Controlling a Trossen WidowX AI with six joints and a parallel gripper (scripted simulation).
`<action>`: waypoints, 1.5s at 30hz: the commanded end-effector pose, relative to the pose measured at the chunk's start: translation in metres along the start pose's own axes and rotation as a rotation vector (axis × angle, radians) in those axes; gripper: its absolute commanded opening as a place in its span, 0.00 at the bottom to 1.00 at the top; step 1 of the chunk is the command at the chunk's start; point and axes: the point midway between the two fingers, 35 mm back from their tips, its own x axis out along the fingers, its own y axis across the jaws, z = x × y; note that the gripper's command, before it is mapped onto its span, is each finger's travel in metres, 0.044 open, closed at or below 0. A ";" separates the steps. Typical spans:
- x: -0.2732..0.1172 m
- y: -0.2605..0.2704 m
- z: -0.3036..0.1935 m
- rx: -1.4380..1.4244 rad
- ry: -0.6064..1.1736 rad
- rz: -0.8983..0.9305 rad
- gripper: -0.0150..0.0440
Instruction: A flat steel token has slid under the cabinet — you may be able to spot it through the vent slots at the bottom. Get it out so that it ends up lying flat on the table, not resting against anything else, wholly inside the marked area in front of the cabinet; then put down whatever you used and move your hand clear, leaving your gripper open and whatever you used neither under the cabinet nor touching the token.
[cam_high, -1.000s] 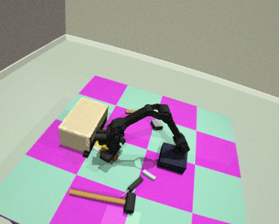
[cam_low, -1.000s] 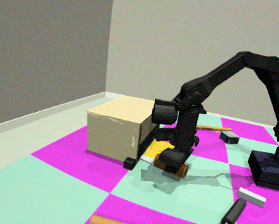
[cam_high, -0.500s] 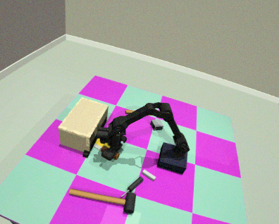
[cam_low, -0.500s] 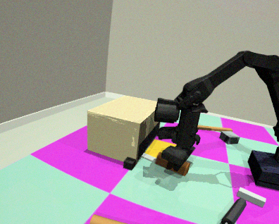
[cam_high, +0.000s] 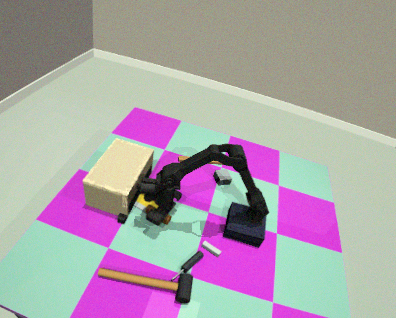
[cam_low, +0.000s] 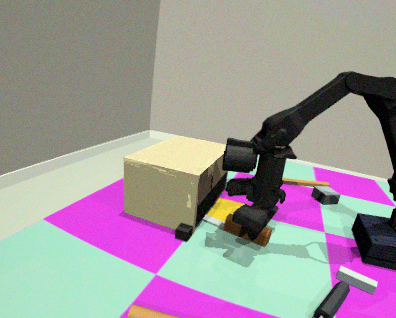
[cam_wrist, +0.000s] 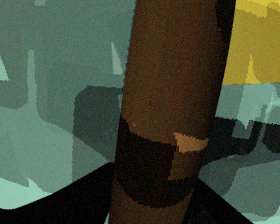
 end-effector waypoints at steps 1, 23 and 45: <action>0.001 -0.008 0.001 0.005 -0.002 -0.008 0.25; 0.001 -0.029 0.001 0.005 -0.002 -0.010 0.25; 0.001 -0.043 -0.001 0.005 -0.002 -0.011 0.25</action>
